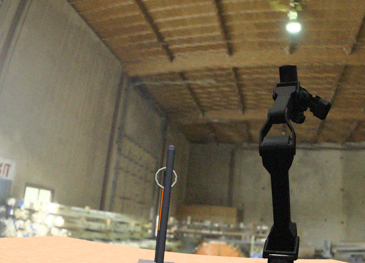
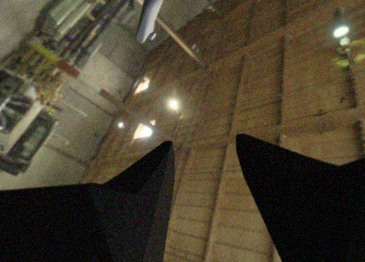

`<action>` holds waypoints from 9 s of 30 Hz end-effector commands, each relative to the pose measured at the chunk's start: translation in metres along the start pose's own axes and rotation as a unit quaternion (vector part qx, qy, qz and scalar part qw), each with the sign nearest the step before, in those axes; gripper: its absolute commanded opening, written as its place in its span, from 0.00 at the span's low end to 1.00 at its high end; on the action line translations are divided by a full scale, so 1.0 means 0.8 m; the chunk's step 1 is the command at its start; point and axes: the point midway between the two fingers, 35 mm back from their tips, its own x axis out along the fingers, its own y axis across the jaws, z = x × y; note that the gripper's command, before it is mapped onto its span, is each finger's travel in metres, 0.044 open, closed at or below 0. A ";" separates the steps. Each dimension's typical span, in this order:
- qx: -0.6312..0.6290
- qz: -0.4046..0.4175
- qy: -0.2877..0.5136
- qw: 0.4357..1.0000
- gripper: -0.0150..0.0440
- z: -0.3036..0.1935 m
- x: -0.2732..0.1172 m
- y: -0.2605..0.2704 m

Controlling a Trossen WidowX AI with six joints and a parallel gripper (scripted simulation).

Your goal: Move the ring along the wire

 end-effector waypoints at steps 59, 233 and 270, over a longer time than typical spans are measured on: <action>0.299 0.390 -0.870 0.027 0.53 0.499 -0.543 0.139; 0.290 0.359 -0.887 -0.004 0.00 0.452 -0.663 0.017; 0.278 0.353 -0.893 -0.005 0.00 0.424 -0.686 0.041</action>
